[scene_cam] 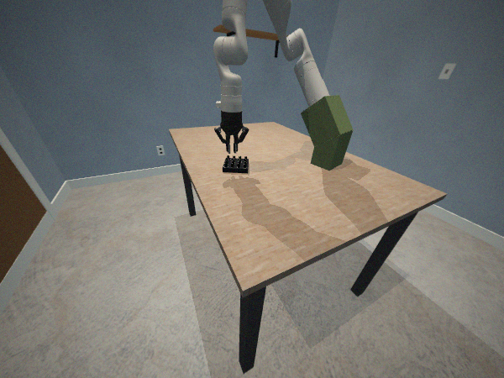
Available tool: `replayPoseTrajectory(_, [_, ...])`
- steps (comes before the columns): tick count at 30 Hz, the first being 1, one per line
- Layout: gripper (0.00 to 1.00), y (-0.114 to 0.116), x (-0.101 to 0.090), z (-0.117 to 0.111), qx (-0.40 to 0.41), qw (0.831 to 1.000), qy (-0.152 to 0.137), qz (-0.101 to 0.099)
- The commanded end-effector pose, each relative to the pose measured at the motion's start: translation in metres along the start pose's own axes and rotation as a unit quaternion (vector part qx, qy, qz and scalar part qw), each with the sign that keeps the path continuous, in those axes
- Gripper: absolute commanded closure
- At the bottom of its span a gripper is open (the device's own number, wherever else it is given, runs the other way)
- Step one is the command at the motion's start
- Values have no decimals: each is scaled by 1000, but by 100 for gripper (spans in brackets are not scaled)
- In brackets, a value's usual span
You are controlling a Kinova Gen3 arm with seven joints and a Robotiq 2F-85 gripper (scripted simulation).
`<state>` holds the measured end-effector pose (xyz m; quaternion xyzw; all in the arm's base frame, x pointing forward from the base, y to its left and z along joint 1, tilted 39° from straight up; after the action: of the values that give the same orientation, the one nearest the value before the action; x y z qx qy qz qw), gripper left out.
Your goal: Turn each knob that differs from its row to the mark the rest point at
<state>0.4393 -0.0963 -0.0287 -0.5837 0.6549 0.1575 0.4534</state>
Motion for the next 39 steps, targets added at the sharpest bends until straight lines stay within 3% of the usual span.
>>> replayPoseTrajectory(1, [81,0,2,0,0,1000,0,0])
replayPoseTrajectory(39, [81,0,38,0,0,1000,0,0])
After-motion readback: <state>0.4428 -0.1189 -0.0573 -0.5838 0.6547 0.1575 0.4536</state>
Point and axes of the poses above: the point where the finger pads meet when closed, its own x axis out along the fingers, its own y axis across the jaws, z = x × y, the point moved 3 cm from there along -x, back along the fingers, and after that the axes turned 5 degrees about x, right-handed, at the moved point
